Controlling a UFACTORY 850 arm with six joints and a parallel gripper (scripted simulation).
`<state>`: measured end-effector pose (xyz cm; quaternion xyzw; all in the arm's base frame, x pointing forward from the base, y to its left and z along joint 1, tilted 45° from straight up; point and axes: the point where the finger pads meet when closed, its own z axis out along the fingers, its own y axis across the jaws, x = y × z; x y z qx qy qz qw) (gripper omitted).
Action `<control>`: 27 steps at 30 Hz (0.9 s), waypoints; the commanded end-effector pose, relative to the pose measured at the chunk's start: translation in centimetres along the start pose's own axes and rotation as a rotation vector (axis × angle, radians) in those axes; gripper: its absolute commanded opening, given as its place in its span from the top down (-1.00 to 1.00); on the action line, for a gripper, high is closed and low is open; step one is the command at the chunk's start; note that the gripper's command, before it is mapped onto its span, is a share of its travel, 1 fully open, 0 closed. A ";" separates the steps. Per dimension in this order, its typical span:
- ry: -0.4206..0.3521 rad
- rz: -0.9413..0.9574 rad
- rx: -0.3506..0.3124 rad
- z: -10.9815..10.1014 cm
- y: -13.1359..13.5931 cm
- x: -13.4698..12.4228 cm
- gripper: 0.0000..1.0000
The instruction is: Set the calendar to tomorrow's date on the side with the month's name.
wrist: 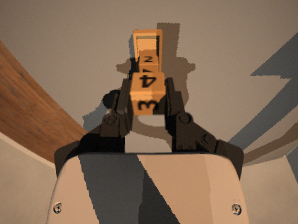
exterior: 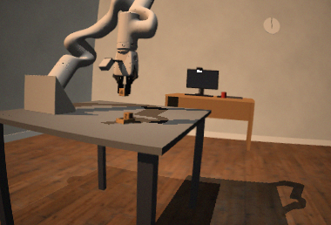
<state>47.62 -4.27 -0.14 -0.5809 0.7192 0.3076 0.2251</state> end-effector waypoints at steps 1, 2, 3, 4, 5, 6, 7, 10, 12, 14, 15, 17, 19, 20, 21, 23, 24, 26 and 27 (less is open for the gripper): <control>0.000 -0.001 0.002 0.3 -0.1 0.0 0.47; 0.000 -0.001 0.002 0.5 -0.1 0.0 0.47; 0.000 -0.001 0.002 0.7 -0.1 0.0 0.47; 0.000 -0.001 0.002 0.9 -0.1 0.0 0.47; 0.000 -0.001 0.002 1.2 -0.1 0.0 0.47; 0.000 -0.001 0.002 1.5 -0.1 0.0 0.47; 0.000 -0.001 0.002 1.8 -0.1 0.0 0.47; 0.000 -0.001 0.002 2.8 -0.1 0.0 0.47; 0.000 -0.001 0.002 2.8 -0.1 0.0 0.47; 0.000 -0.001 0.002 3.5 -0.1 0.0 0.47; 0.000 -0.001 0.002 3.8 -0.1 0.0 0.47; 0.000 -0.001 0.002 4.5 -0.1 0.0 0.47; 0.000 -0.001 0.002 5.1 0.0 0.0 0.47; 0.000 -0.001 0.002 5.3 0.0 0.0 0.47; 0.000 -0.001 0.002 5.5 0.0 0.0 0.47; 0.000 -0.001 0.002 5.9 0.0 0.0 0.47; 0.000 -0.001 0.002 6.1 0.0 0.0 0.47; 0.000 -0.001 0.002 6.3 0.0 0.0 0.47; 0.000 -0.001 0.002 6.3 0.0 0.0 0.47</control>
